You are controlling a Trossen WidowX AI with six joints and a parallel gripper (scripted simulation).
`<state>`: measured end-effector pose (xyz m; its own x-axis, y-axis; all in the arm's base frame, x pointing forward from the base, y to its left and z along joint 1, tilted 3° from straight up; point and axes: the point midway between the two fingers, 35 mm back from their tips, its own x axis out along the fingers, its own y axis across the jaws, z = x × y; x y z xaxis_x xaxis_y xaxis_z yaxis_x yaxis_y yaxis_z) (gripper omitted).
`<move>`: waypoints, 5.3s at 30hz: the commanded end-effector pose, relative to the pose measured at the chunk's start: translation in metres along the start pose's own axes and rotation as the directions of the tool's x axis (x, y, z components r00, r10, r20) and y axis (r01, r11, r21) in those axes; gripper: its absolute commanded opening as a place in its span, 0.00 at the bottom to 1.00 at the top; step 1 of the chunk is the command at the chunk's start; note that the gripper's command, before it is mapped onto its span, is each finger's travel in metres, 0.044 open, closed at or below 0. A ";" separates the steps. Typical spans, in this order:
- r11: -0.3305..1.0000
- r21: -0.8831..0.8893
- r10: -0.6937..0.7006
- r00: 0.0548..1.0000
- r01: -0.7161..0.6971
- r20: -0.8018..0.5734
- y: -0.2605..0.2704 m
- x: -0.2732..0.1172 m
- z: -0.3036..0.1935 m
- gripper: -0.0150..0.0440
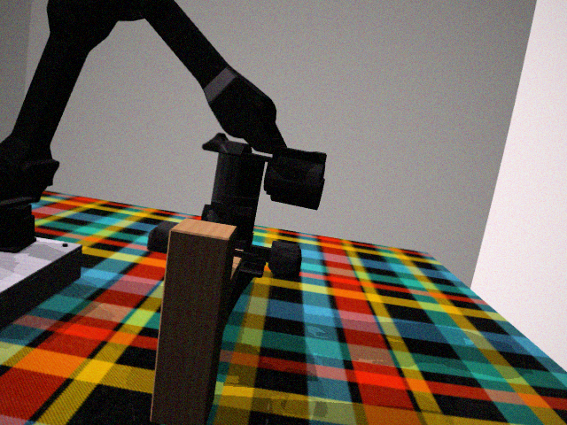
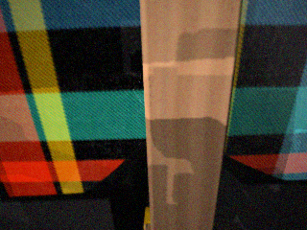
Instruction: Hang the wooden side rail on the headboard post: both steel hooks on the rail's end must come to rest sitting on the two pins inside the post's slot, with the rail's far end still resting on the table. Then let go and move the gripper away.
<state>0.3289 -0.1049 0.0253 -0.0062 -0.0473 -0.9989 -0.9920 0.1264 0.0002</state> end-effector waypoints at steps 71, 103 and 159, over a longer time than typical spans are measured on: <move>1.000 -0.007 -0.016 1.000 0.016 0.001 -0.002 -0.018 0.000 0.25; 1.000 -0.007 -0.016 1.000 0.016 0.000 -0.002 -0.019 -0.002 0.25; 1.000 -0.007 -0.016 1.000 0.016 0.000 -0.001 -0.017 -0.008 0.25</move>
<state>0.3276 -0.1108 0.0406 -0.0002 -0.0481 -0.9988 -0.9924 0.1225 -0.0057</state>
